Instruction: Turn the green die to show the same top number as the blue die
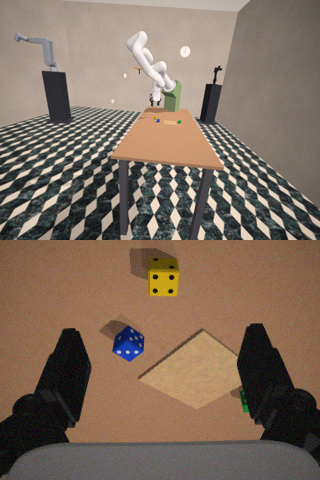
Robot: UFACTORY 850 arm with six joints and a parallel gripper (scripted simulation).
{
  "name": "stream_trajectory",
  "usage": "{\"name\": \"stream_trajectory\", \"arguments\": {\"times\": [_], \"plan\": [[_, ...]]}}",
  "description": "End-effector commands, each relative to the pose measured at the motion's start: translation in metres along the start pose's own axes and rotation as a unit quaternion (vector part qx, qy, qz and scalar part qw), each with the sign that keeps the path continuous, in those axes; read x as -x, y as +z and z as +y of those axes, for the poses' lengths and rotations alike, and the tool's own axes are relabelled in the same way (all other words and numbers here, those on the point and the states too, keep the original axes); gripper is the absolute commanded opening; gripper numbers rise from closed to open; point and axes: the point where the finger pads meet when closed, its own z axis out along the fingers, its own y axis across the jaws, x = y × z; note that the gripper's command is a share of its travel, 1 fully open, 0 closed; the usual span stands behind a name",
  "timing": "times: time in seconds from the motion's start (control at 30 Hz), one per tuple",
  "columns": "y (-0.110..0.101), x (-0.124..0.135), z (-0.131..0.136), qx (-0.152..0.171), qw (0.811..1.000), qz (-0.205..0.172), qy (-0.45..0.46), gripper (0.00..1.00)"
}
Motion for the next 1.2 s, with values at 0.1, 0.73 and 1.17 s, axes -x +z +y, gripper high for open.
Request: {"name": "stream_trajectory", "arguments": {"times": [0.1, 0.73, 1.17], "plan": [[0.000, 0.000, 0.000, 0.000, 1.000, 0.000, -0.001, 1.00], [0.063, 0.000, 0.001, 0.000, 1.000, 0.002, -0.001, 1.00], [0.101, -0.001, 0.001, 0.000, 1.000, 0.002, -0.001, 1.00]]}}
